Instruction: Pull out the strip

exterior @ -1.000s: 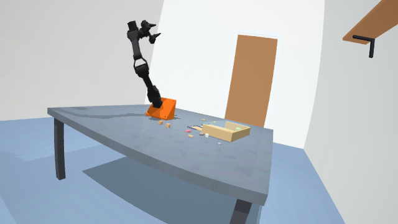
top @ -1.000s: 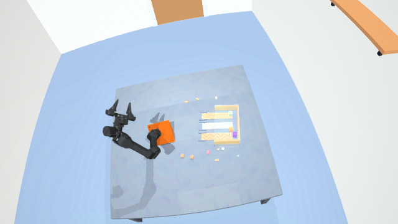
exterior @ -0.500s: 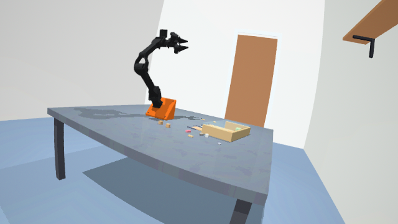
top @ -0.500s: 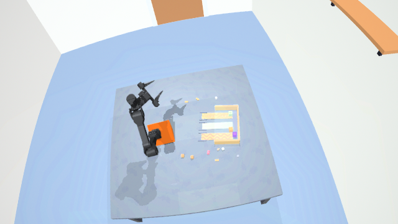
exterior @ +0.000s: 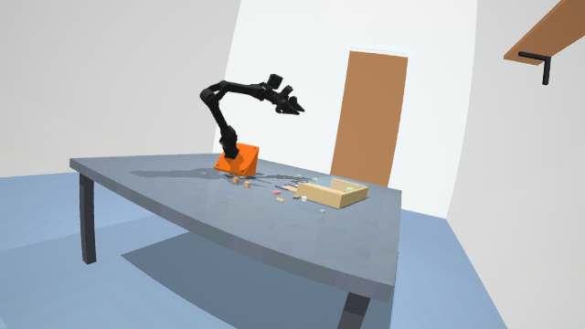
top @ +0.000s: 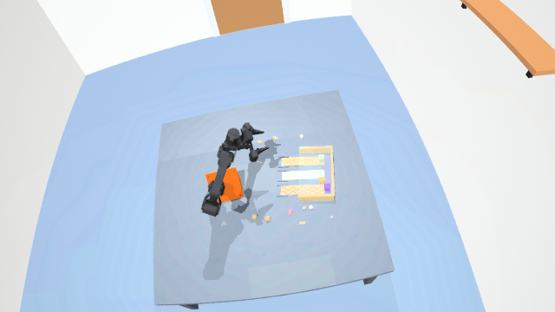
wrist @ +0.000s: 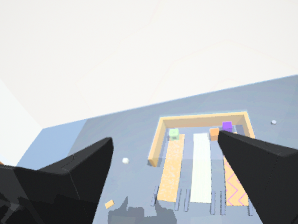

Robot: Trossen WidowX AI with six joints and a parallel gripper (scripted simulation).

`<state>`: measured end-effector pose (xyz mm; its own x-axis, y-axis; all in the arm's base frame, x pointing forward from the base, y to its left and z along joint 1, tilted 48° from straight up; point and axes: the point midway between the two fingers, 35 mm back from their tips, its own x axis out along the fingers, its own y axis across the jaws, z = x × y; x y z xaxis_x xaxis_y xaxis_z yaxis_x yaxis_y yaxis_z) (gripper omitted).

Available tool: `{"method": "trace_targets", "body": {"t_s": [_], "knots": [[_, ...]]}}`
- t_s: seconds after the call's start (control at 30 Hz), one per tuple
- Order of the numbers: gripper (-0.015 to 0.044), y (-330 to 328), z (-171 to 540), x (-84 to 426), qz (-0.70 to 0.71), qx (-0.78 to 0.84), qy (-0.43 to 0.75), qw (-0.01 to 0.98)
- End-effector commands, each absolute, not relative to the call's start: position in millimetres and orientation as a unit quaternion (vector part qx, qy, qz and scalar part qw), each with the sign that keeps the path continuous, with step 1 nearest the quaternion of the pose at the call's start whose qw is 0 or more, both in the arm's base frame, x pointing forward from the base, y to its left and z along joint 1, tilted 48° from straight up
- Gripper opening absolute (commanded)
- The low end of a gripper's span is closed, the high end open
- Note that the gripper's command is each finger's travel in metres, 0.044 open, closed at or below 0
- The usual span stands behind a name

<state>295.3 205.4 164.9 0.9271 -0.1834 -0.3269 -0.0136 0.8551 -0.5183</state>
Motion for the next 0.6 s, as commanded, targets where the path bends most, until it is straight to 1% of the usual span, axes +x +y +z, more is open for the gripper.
{"method": "trace_targets", "body": {"t_s": [0.0, 0.13, 0.57], "knots": [[0.04, 143.3, 127.7, 311.5, -0.101, -0.328, 0.226, 0.912], [0.04, 88.9, 100.5, 314.3, -0.144, -0.372, 0.265, 0.878], [0.04, 85.8, 99.0, 314.1, -0.147, -0.375, 0.267, 0.876]]}}
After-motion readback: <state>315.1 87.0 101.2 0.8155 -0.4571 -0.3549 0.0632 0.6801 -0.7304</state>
